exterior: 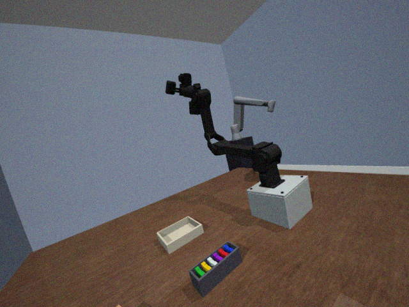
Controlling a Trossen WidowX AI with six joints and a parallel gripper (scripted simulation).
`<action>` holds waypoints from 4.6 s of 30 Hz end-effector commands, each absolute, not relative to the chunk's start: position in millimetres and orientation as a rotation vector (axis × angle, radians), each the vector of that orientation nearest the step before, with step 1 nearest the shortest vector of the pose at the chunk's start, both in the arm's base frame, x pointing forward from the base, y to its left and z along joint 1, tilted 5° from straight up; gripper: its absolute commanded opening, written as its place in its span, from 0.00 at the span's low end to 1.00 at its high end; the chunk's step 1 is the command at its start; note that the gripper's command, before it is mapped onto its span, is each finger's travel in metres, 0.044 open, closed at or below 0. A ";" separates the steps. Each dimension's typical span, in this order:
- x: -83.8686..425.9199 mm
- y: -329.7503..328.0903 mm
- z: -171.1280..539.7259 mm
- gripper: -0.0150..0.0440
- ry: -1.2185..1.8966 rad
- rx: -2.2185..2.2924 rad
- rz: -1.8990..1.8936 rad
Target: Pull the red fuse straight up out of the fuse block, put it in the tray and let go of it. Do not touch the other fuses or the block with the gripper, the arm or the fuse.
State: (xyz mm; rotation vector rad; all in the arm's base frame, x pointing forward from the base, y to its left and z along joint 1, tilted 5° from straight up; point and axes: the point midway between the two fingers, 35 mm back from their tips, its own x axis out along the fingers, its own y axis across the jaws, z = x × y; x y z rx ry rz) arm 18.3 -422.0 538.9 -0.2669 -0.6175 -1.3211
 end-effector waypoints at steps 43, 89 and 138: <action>107.6 117.3 622.1 0.36 -1.041 -0.438 0.291; 336.2 114.6 104.7 0.36 1.037 0.852 -0.407; 280.7 59.1 2.6 0.36 1.161 1.140 -1.093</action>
